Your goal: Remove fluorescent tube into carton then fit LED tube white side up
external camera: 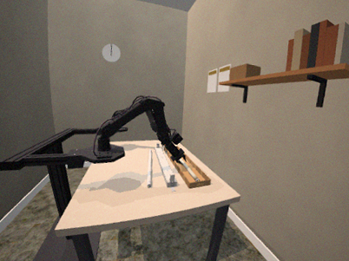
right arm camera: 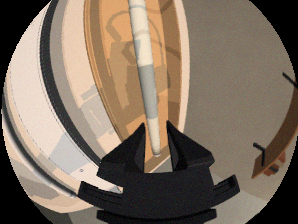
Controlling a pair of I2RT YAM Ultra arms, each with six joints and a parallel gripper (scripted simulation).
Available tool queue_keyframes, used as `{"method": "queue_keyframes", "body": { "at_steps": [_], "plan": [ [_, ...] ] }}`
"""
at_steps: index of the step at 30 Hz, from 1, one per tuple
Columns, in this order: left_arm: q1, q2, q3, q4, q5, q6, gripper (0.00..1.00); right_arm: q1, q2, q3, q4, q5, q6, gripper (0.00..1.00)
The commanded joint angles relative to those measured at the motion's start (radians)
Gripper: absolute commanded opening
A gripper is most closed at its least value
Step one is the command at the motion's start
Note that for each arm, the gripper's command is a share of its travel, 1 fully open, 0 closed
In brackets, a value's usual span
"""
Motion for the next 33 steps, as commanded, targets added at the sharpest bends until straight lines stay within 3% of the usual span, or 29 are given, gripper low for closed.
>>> {"method": "queue_keyframes", "body": {
  "at_steps": [1,14,15,24,33],
  "plan": [
    [0.010,-0.001,0.009,-0.014,-0.004,-0.010,0.32,-0.003,-0.033,-0.013,0.019,-0.012,0.014,0.32],
    [0.013,0.009,0.006,-0.014,-0.010,-0.010,0.32,-0.003,-0.033,-0.013,0.019,-0.012,0.014,0.32],
    [0.024,-0.055,0.024,0.020,-0.008,-0.016,0.32,0.003,-0.073,0.022,0.036,-0.014,0.020,0.32],
    [0.048,-0.133,-0.038,-0.007,0.037,-0.104,0.32,-0.017,-0.138,-0.007,-0.022,-0.025,0.132,0.32],
    [0.121,-0.369,-0.137,-0.039,0.106,-0.301,0.32,-0.002,-0.346,-0.043,-0.111,-0.050,0.381,0.32]
  ]
}}
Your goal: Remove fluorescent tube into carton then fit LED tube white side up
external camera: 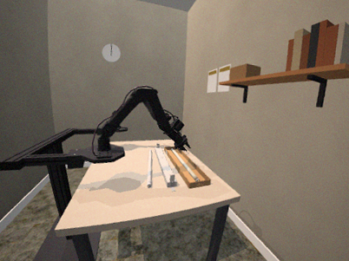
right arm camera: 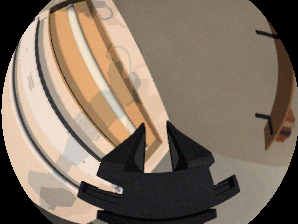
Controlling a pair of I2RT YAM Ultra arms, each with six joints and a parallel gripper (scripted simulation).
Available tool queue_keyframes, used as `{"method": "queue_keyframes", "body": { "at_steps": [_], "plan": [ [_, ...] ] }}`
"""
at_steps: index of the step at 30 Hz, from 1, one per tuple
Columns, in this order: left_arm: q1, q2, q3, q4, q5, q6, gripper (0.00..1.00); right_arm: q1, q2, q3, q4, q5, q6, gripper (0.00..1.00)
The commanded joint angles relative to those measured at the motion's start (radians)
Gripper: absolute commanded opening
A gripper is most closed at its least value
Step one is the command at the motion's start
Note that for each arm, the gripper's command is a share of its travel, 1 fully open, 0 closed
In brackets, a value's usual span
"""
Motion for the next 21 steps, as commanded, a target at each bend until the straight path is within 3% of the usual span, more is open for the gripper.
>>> {"method": "queue_keyframes", "body": {
  "at_steps": [1,6,10,13,21],
  "plan": [
    [0.041,-0.112,-0.034,-0.018,0.044,-0.113,0.32,-0.001,-0.116,-0.012,-0.036,-0.028,0.144,0.32],
    [0.089,-0.262,-0.088,-0.029,0.081,-0.218,0.32,-0.009,-0.250,-0.030,-0.080,-0.037,0.278,0.32],
    [0.069,-0.277,-0.117,-0.059,0.091,-0.236,0.32,-0.009,-0.273,-0.053,-0.119,-0.032,0.309,0.32],
    [0.138,-0.394,-0.122,-0.015,0.098,-0.287,0.32,-0.017,-0.363,-0.022,-0.104,-0.046,0.371,0.32],
    [0.210,-0.630,-0.217,-0.043,0.166,-0.475,0.32,-0.015,-0.571,-0.073,-0.189,-0.068,0.608,0.32]
  ]
}}
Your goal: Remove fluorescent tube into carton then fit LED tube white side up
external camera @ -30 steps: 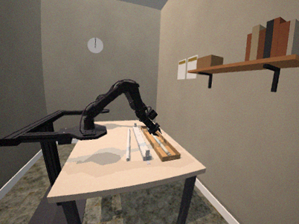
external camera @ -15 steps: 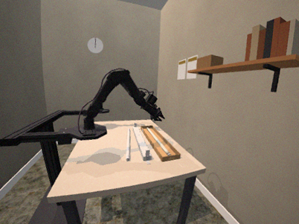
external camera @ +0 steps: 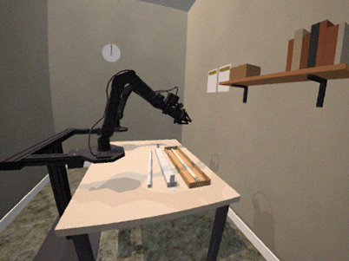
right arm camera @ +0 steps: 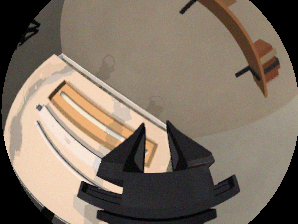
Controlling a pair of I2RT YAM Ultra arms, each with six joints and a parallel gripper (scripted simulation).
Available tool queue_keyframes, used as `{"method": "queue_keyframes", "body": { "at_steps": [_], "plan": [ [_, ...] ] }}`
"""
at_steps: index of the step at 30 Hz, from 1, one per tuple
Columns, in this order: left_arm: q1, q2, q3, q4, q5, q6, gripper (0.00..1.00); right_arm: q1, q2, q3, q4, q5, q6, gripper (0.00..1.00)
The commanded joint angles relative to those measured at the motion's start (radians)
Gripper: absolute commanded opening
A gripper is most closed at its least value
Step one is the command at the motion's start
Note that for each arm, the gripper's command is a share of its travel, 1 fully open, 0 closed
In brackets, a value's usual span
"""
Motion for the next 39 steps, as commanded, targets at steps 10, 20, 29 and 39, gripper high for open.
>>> {"method": "queue_keyframes", "body": {
  "at_steps": [10,20,29,39],
  "plan": [
    [0.094,-0.304,-0.098,-0.022,0.082,-0.241,0.32,-0.019,-0.285,-0.013,-0.079,-0.035,0.305,0.32],
    [0.188,-0.605,-0.216,-0.055,0.166,-0.474,0.32,-0.012,-0.553,-0.062,-0.176,-0.062,0.602,0.32],
    [0.246,-0.780,-0.293,-0.081,0.204,-0.586,0.32,-0.017,-0.705,-0.082,-0.241,-0.072,0.743,0.32],
    [0.257,-0.840,-0.276,-0.050,0.204,-0.560,0.32,-0.007,-0.759,-0.060,-0.195,-0.066,0.707,0.32]
  ]
}}
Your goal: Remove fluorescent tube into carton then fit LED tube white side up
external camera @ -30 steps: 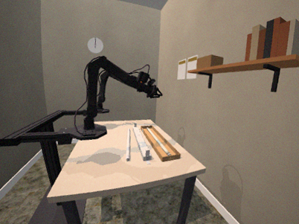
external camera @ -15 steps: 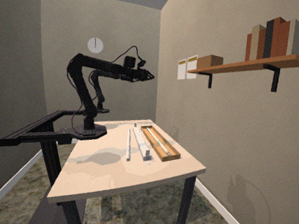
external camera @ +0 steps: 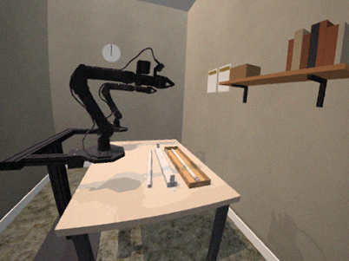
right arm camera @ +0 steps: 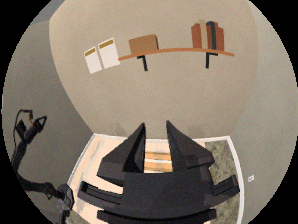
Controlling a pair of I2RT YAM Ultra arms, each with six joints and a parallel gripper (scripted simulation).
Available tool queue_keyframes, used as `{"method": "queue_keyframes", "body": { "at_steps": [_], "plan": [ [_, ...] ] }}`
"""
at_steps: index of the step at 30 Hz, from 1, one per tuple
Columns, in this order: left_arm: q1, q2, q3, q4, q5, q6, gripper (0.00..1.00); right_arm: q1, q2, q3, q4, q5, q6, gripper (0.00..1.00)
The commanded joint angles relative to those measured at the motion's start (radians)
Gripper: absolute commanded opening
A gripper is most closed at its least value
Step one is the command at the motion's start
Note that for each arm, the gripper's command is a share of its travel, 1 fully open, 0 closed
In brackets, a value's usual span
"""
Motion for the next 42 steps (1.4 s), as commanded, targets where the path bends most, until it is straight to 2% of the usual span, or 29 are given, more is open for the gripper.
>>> {"method": "queue_keyframes", "body": {
  "at_steps": [1,6,7,16,17,23,24,40,42],
  "plan": [
    [0.006,-0.039,0.030,0.015,0.004,0.009,0.32,0.012,-0.037,0.033,0.035,-0.002,-0.013,0.32],
    [-0.006,-0.023,0.033,0.006,-0.010,0.009,0.32,0.014,-0.017,0.036,0.039,0.004,-0.014,0.32],
    [-0.010,-0.016,0.031,0.005,-0.012,0.009,0.49,0.015,-0.004,0.037,0.040,0.006,-0.014,0.32],
    [-0.016,0.005,0.034,0.021,-0.014,0.009,0.49,0.000,0.017,0.040,0.044,0.009,-0.016,0.32],
    [-0.007,-0.002,0.023,0.008,-0.007,0.007,0.49,0.001,-0.020,0.033,0.045,0.005,-0.015,0.32],
    [-0.012,-0.003,0.035,0.008,-0.012,0.009,0.49,-0.004,-0.024,0.039,0.044,0.011,-0.016,0.32],
    [-0.013,-0.001,0.035,0.010,-0.013,0.009,0.49,-0.004,-0.026,0.039,0.044,0.011,-0.016,0.49],
    [-0.002,-0.001,0.035,0.014,-0.004,0.009,0.49,-0.015,0.006,0.040,0.040,0.010,-0.010,0.49],
    [-0.024,0.035,0.036,-0.015,0.010,0.028,0.49,0.010,0.036,0.036,-0.006,-0.010,-0.035,0.49]
  ]
}}
